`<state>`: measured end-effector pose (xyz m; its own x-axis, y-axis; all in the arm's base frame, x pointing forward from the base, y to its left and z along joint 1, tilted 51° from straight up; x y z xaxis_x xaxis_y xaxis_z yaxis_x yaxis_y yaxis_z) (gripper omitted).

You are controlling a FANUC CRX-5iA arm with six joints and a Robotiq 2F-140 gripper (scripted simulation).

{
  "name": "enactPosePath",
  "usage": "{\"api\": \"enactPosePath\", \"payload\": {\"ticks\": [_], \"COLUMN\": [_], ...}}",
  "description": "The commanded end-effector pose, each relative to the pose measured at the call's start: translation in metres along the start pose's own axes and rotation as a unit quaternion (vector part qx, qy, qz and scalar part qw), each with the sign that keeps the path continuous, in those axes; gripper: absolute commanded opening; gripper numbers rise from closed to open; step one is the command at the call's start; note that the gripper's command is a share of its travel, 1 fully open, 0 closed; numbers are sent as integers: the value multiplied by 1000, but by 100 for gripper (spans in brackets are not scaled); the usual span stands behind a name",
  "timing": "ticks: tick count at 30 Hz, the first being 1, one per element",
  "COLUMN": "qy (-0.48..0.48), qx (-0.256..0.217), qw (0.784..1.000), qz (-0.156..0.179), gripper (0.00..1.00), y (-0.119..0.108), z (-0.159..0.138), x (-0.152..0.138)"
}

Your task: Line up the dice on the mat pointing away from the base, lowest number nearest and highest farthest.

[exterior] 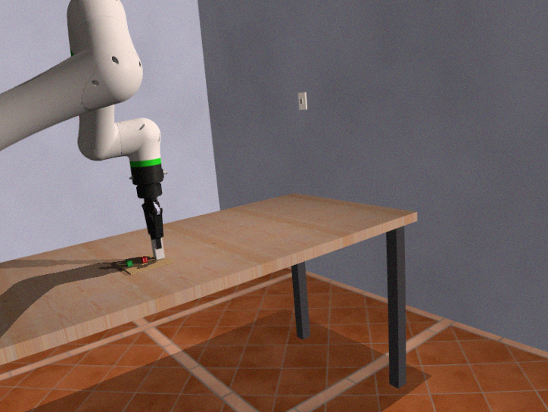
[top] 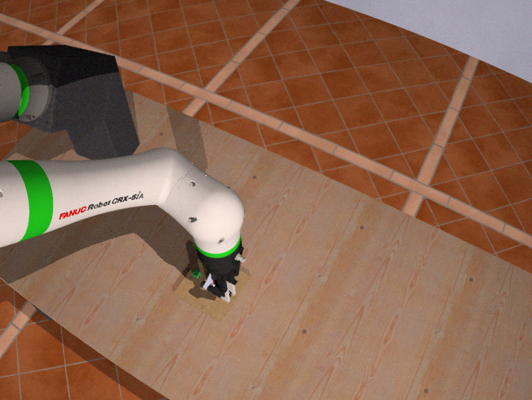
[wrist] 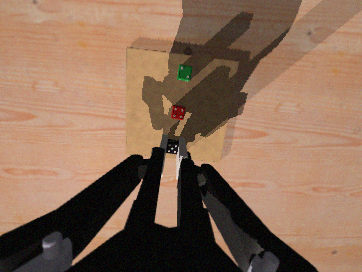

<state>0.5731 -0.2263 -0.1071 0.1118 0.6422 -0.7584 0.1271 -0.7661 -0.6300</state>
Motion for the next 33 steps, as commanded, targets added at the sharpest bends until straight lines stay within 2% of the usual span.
{"api": "enactPosePath", "payload": {"ticks": [1, 10, 20, 33], "qy": [0, 0, 0, 0], "qx": [0, 0, 0, 0], "qw": [1000, 1000, 1000, 1000], "qz": [0, 0, 0, 0], "gripper": [7, 9, 19, 19], "y": [0, 0, 0, -1], "z": [0, 0, 0, 0], "x": [0, 0, 0, 0]}}
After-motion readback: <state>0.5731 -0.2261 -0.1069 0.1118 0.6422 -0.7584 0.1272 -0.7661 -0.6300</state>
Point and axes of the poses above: the point where the finger pads meet when closed, its own y axis out along the fingers, its own x axis across the jaws, z = x × y, the point moved 7 cm from there along -y, back along the fingers
